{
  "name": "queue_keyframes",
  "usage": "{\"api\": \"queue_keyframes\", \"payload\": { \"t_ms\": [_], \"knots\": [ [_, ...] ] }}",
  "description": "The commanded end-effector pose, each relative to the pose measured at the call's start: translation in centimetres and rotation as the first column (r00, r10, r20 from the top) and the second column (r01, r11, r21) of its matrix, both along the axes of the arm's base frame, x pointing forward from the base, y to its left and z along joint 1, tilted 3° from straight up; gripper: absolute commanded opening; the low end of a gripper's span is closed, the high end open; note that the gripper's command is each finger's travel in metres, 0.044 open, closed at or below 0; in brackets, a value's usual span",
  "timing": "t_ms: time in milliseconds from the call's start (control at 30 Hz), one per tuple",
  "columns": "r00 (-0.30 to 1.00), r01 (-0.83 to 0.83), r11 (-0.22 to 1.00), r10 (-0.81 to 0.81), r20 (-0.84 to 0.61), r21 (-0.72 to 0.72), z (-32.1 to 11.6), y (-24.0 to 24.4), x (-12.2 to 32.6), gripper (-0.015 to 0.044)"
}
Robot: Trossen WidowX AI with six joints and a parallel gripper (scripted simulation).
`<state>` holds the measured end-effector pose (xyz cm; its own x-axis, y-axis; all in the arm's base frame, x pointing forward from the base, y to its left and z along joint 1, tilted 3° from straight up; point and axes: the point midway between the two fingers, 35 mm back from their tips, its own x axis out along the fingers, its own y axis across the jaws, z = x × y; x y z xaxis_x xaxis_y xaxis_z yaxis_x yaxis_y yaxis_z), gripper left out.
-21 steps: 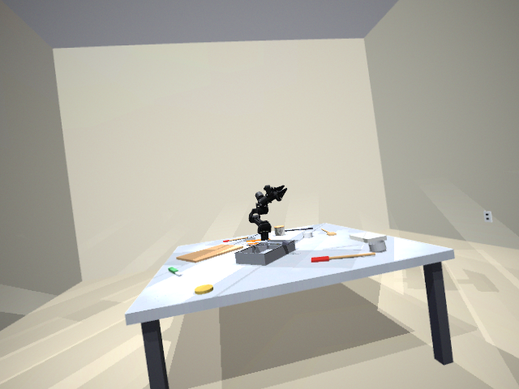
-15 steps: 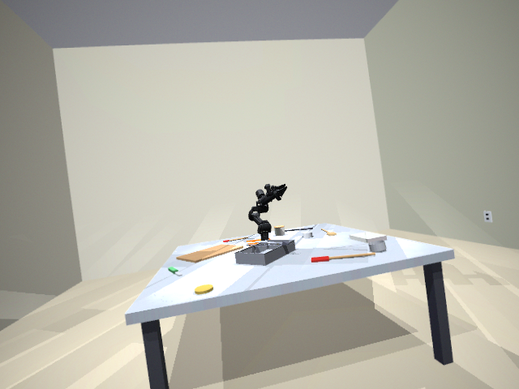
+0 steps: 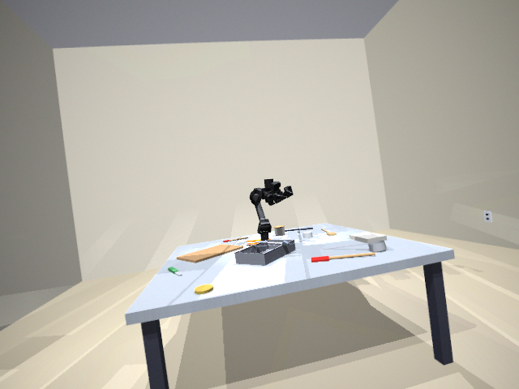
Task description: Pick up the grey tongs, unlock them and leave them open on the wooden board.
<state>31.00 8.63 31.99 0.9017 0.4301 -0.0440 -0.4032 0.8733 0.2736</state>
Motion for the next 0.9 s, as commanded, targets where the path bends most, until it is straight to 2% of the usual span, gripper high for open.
{"api": "queue_keyframes", "payload": {
  "t_ms": [0, 100, 233, 333, 433, 867],
  "knots": [
    [0.983, 0.083, 0.963, -0.122, -0.14, -0.255, -4.0, -1.6, 3.4, 0.026],
    [0.944, 0.063, 0.867, -0.213, -0.253, -0.495, -7.8, -3.3, 5.5, 0.026],
    [0.867, -0.109, 0.649, -0.308, -0.392, -0.753, -12.7, -5.6, 6.8, 0.026],
    [0.793, -0.322, 0.434, -0.362, -0.49, -0.842, -15.9, -7.5, 6.9, 0.026],
    [0.725, -0.504, 0.251, -0.397, -0.563, -0.826, -18.1, -8.9, 6.7, 0.026],
    [0.72, -0.517, 0.237, -0.4, -0.568, -0.822, -18.2, -9.7, 6.9, 0.026]
  ]
}}
